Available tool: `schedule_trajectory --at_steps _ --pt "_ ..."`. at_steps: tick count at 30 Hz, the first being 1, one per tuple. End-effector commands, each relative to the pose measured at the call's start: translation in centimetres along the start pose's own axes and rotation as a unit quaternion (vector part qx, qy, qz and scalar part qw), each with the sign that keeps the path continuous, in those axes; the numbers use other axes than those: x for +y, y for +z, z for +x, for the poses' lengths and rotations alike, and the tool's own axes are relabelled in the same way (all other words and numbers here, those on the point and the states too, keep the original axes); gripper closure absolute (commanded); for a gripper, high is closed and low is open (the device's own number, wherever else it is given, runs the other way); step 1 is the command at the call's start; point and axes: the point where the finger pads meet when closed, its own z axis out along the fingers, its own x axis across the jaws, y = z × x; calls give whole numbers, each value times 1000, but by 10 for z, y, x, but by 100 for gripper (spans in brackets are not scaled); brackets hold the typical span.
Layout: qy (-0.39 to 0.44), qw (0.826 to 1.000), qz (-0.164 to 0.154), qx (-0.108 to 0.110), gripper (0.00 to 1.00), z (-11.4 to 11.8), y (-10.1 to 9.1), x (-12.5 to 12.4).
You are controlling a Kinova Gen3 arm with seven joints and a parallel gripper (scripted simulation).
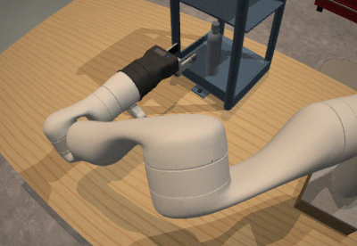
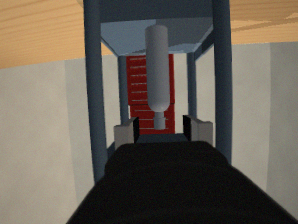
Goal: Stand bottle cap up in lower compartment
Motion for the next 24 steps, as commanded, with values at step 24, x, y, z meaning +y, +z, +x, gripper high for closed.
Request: schedule_trajectory --at_steps 24 --pt "4 1000 4 0 0 0 -2 35"
